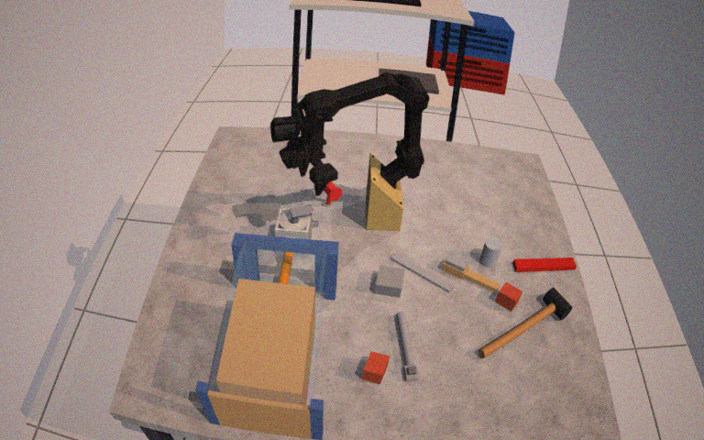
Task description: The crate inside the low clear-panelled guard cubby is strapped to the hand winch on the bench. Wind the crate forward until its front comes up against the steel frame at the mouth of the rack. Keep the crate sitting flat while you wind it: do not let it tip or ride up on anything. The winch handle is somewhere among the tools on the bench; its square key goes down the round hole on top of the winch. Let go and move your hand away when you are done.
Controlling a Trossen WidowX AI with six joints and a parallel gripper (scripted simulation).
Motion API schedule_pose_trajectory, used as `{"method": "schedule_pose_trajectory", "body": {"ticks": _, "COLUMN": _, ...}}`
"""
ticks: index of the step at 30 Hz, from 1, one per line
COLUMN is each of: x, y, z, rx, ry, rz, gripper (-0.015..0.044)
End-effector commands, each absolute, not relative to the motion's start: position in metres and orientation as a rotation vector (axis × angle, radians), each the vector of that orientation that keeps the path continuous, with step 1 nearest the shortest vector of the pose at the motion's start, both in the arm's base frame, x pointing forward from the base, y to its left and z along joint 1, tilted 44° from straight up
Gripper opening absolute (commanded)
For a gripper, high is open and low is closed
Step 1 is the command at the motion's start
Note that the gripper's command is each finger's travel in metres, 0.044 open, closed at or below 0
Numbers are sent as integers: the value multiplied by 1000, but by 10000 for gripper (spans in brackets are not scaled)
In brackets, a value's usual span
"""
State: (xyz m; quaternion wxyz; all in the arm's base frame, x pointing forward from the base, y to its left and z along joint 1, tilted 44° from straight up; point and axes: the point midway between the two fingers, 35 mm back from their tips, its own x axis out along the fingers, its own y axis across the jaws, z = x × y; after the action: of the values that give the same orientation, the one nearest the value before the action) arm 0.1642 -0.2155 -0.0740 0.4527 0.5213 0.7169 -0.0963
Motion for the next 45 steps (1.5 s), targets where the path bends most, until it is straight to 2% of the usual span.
{"method": "schedule_pose_trajectory", "body": {"ticks": 1, "x": 163, "y": -200, "z": -88, "rx": 1298, "ry": 1774, "rz": -234, "gripper": 440}}
{"method": "schedule_pose_trajectory", "body": {"ticks": 7, "x": 161, "y": -176, "z": -114, "rx": 1299, "ry": 1774, "rz": -232, "gripper": 440}}
{"method": "schedule_pose_trajectory", "body": {"ticks": 32, "x": 160, "y": -152, "z": -140, "rx": 1299, "ry": 1773, "rz": -231, "gripper": 440}}
{"method": "schedule_pose_trajectory", "body": {"ticks": 45, "x": 160, "y": -156, "z": -137, "rx": 1291, "ry": 1774, "rz": -230, "gripper": 99}}
